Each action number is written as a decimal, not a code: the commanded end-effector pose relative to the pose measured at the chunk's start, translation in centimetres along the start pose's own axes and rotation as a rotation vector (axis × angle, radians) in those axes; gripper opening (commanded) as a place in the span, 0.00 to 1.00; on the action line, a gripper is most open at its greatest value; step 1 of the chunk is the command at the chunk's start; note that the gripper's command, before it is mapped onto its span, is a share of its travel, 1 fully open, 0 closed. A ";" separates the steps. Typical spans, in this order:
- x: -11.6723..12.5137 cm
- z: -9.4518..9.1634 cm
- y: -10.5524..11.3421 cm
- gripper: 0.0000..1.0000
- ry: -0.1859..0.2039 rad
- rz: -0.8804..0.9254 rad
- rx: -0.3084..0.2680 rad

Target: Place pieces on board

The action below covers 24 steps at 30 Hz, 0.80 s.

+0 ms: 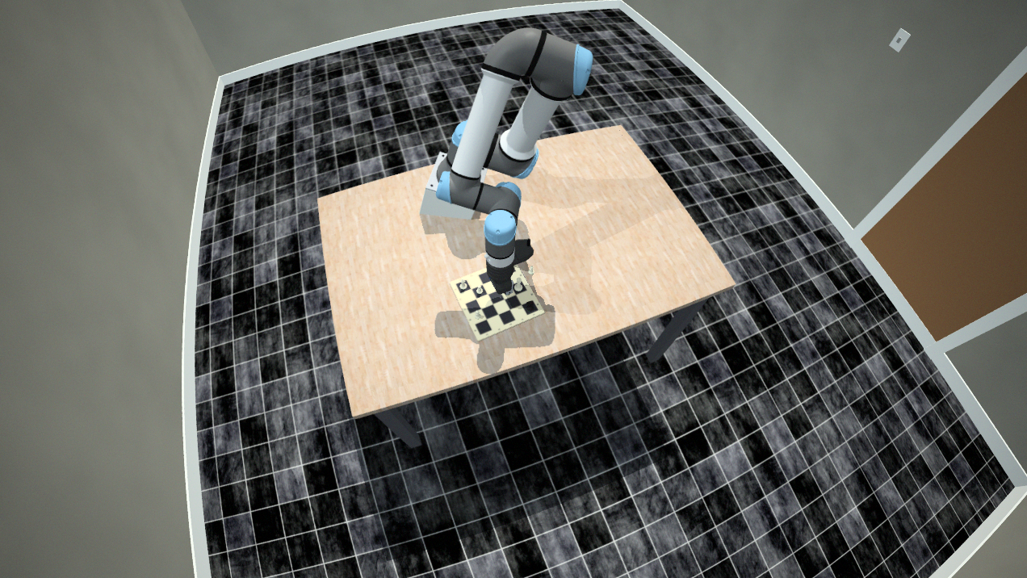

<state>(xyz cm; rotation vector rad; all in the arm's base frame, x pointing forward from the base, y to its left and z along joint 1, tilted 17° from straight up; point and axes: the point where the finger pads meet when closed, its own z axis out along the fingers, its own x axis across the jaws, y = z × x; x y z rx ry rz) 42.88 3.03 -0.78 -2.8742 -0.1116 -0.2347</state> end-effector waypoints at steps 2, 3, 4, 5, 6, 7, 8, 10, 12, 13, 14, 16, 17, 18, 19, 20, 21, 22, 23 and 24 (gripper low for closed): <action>0.0 0.0 0.0 0.00 0.001 0.000 -0.001; 0.0 0.0 0.0 0.00 0.001 0.000 -0.001; 0.0 0.0 0.0 0.00 0.001 0.000 -0.001; 0.0 0.0 0.0 0.00 0.001 0.000 -0.001; 0.0 0.0 0.0 0.00 0.001 0.000 -0.001; 0.0 0.0 0.0 0.00 0.001 0.000 -0.001; 0.0 0.0 0.0 0.00 0.001 0.000 -0.001; 0.0 0.0 0.0 0.00 0.001 0.000 -0.001; 0.0 0.0 0.0 0.00 0.001 0.000 -0.001; 0.0 0.0 0.0 0.00 0.001 0.000 -0.001; 0.0 0.0 0.0 0.00 0.001 0.000 -0.001; 0.0 0.0 0.0 0.00 0.001 0.000 -0.001; 0.0 0.0 0.0 0.00 0.001 0.000 -0.001; 0.0 0.0 0.0 0.00 0.001 0.000 -0.001; 0.0 0.0 0.0 0.00 0.001 0.000 -0.001; 0.0 0.0 0.0 0.00 0.001 0.000 -0.001; 0.0 0.0 0.0 0.15 0.001 0.000 -0.001; 0.0 0.0 0.0 0.15 0.001 0.000 -0.001; 0.0 0.0 0.0 0.15 0.001 0.000 -0.001; 0.0 0.0 0.0 0.15 0.001 0.000 -0.001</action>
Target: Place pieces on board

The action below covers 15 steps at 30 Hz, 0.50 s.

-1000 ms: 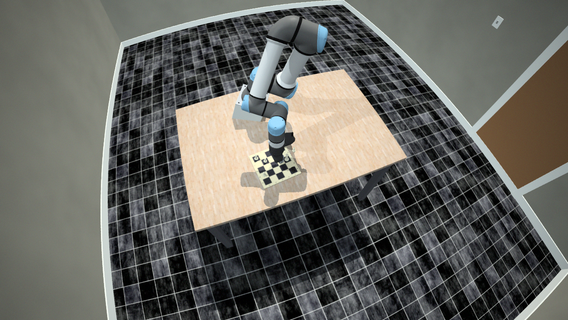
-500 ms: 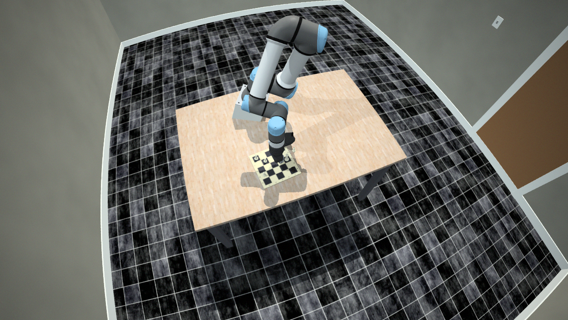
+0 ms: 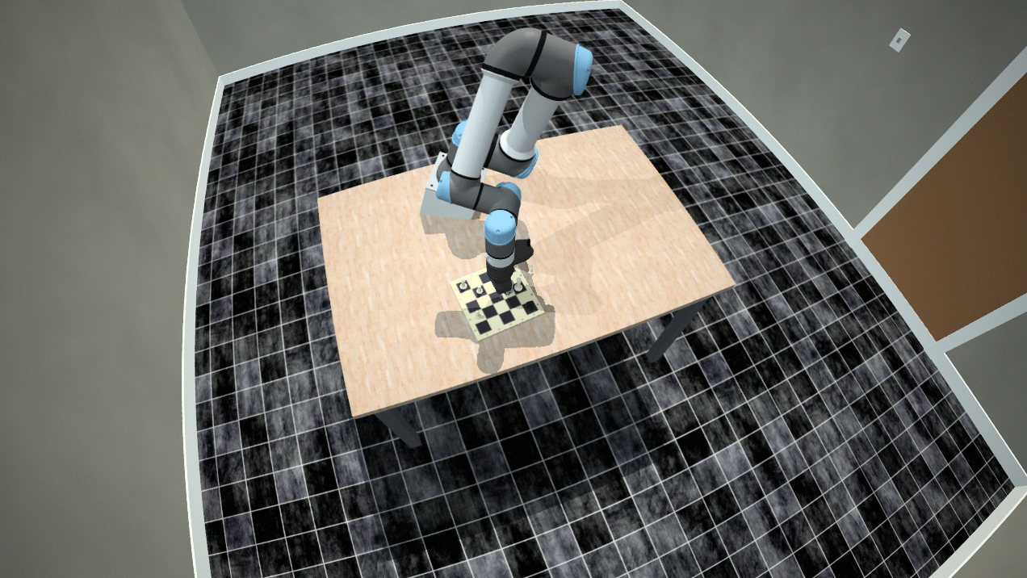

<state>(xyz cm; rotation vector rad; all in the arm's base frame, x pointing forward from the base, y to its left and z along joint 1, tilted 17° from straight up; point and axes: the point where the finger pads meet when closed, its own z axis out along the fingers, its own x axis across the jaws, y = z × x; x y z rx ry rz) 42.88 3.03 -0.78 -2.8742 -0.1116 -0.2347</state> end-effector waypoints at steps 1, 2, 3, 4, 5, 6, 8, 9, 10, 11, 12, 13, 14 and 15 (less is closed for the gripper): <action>0.0 0.0 0.0 0.15 0.001 0.000 -0.001; 0.0 0.0 0.0 0.29 0.001 0.000 -0.001; 0.0 0.0 0.0 0.29 0.001 0.000 -0.001; 0.0 0.0 0.0 0.29 0.001 0.000 -0.001; 0.0 0.0 0.0 0.44 0.001 0.000 -0.001; 0.0 0.0 0.0 0.44 0.001 0.000 -0.001; 0.0 0.0 0.0 0.58 0.001 0.000 -0.001; 0.0 0.0 0.0 0.58 0.001 0.000 -0.001; 0.0 0.0 0.0 0.58 0.001 0.000 -0.001; 0.0 0.0 0.0 0.73 0.001 0.000 -0.001; 0.0 0.0 0.0 0.73 0.001 0.000 -0.001; 0.0 0.0 0.0 0.73 0.001 0.000 -0.001; 0.0 0.0 0.0 0.73 0.001 0.000 -0.001; 0.0 0.0 0.0 0.73 0.001 0.000 -0.001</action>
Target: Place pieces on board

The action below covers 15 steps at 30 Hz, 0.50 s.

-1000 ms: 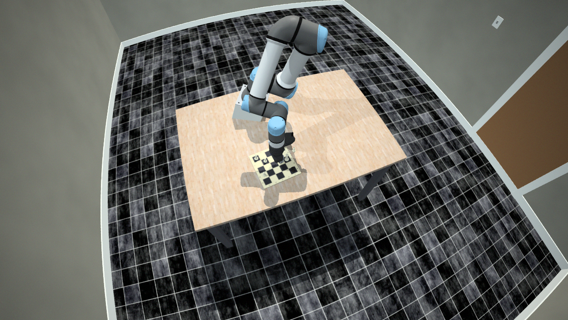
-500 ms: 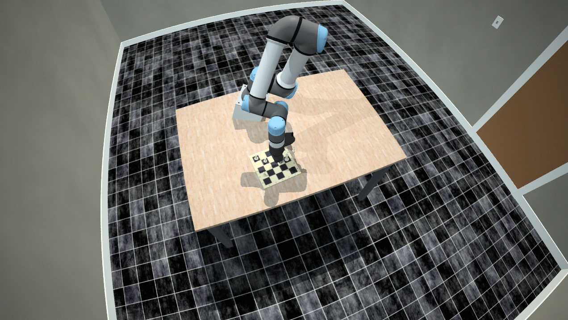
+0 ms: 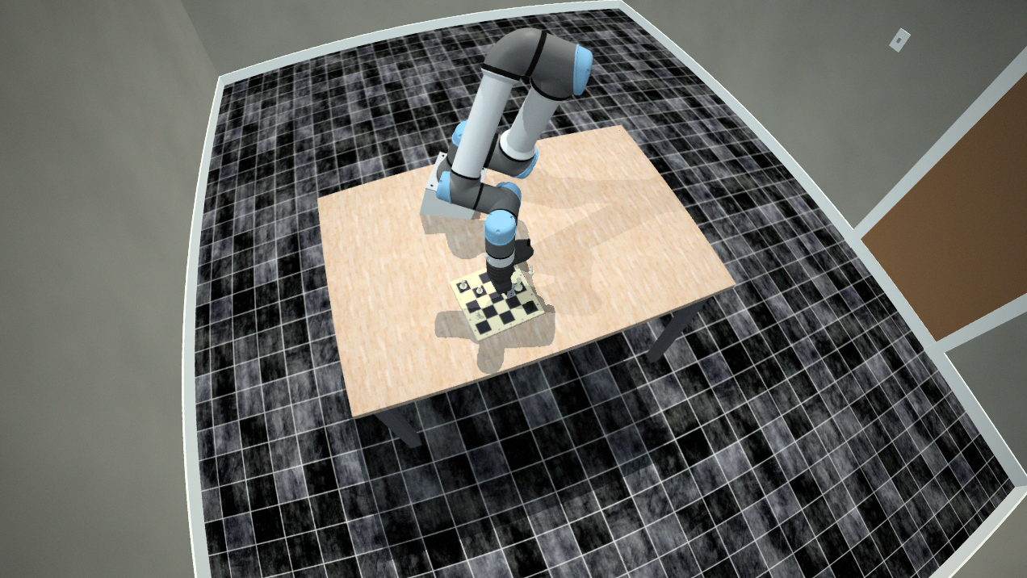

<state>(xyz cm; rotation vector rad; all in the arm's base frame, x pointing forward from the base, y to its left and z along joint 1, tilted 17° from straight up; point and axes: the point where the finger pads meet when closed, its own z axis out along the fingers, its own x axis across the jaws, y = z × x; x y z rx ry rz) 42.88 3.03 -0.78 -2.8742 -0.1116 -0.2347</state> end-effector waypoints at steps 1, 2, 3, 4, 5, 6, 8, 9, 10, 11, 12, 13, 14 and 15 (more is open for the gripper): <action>0.0 0.0 0.0 0.73 0.001 0.000 -0.001; 0.0 0.0 0.0 0.73 0.001 0.000 -0.001; 0.0 0.0 0.0 0.73 0.001 0.000 -0.001; 0.0 0.0 0.0 0.73 0.001 0.000 -0.001; 0.0 0.0 0.0 0.73 0.001 0.000 -0.001; 0.0 0.0 0.0 0.73 0.001 0.000 -0.001; 0.0 -0.1 0.0 0.73 0.001 0.000 -0.001; 0.0 -0.1 0.0 0.73 0.001 0.000 -0.001; 0.0 -0.2 0.0 0.73 0.001 0.000 -0.001; 0.0 -0.3 0.0 0.73 0.001 0.000 -0.001; 0.0 -0.4 0.0 0.73 0.001 0.000 -0.001; 0.0 -0.6 0.0 0.73 0.001 0.000 -0.001; 0.0 -0.9 0.0 0.73 0.001 0.000 -0.001; 0.0 -1.1 0.0 0.73 0.001 0.000 -0.001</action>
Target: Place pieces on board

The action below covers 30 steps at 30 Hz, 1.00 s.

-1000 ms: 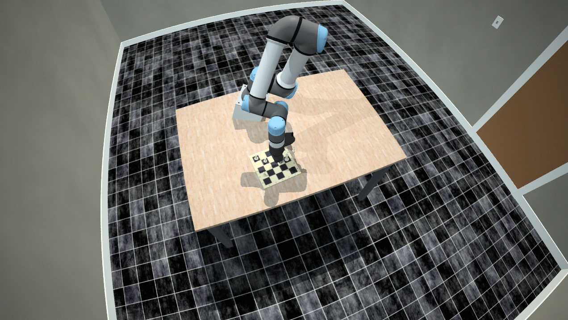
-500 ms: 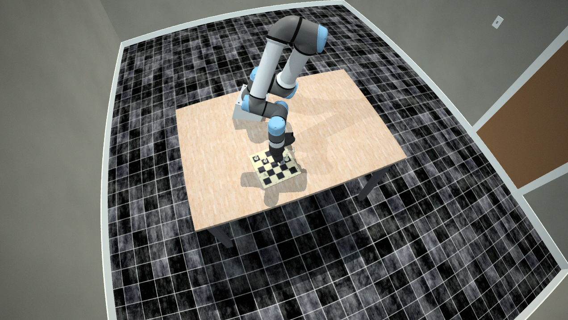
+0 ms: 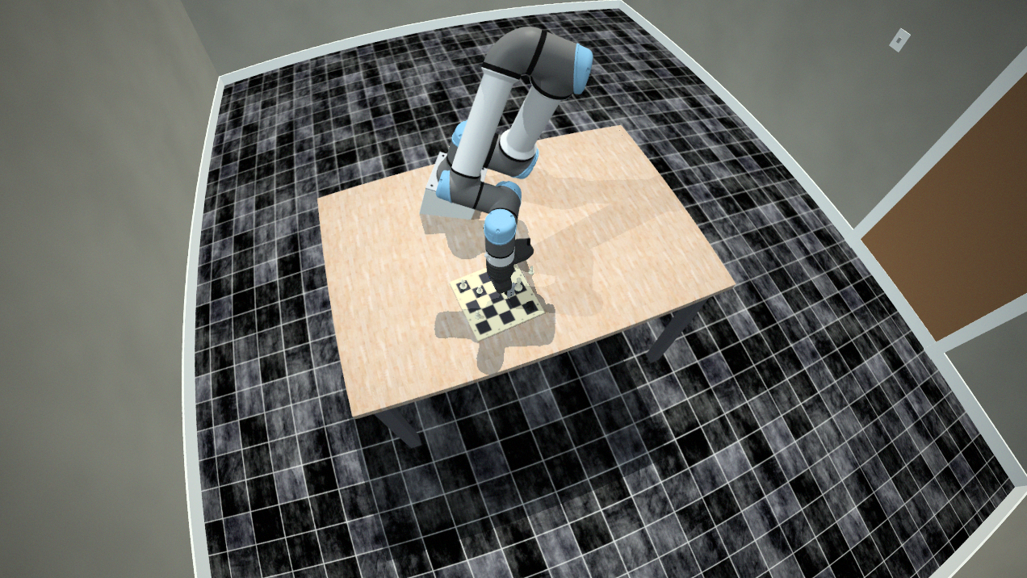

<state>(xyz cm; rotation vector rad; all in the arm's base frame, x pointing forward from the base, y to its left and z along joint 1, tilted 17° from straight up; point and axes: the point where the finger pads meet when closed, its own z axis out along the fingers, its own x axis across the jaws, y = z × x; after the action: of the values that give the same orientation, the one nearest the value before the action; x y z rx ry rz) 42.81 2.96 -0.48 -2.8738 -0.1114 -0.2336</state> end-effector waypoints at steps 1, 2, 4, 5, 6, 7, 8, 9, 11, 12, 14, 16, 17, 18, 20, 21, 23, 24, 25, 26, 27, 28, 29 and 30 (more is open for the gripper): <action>0.1 -1.2 0.0 0.73 0.002 -0.001 -0.001; 0.1 -1.2 0.0 0.73 0.002 -0.001 -0.001; 0.1 -1.5 0.0 0.73 0.002 -0.001 -0.001; 0.1 -1.9 0.0 0.73 0.002 -0.001 -0.001; 0.1 -2.4 0.0 0.73 0.002 -0.001 -0.001; 0.1 -2.9 0.0 0.73 0.002 -0.001 -0.001; 0.1 -3.4 0.0 0.73 0.002 -0.001 -0.001; 0.1 -3.9 0.0 0.73 0.002 -0.001 -0.001; 0.1 -4.9 0.0 0.73 0.002 -0.001 -0.001; 0.1 -5.5 0.0 0.73 0.002 -0.001 -0.001; 0.1 -6.5 0.0 0.73 0.002 -0.001 -0.001; 0.0 -7.3 0.0 0.73 0.002 -0.001 -0.001; 0.0 -7.7 0.0 0.73 0.002 -0.001 -0.001; 0.0 -8.0 0.0 0.73 0.002 -0.001 -0.001; 0.0 -8.0 0.0 0.73 0.002 -0.001 -0.001; 0.0 -8.2 0.0 0.73 0.002 -0.001 -0.001; 0.0 -8.5 0.0 0.73 0.002 -0.001 -0.001; 0.0 -8.6 0.0 0.73 0.002 -0.001 -0.001; 0.0 -8.7 0.0 0.73 0.002 -0.001 -0.001; 0.0 -8.7 0.0 0.73 0.002 -0.001 -0.001; 0.0 -8.7 0.0 0.73 0.002 -0.001 -0.001; 0.0 -8.7 0.0 1.00 0.002 -0.001 -0.001; 0.0 -8.7 0.0 1.00 0.002 -0.001 -0.001; 0.0 -8.7 0.0 1.00 0.002 -0.001 -0.001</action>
<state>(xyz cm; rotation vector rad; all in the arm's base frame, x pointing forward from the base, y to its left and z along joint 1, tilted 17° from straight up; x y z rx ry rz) 41.58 0.73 7.74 -2.8749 -0.1116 -0.2368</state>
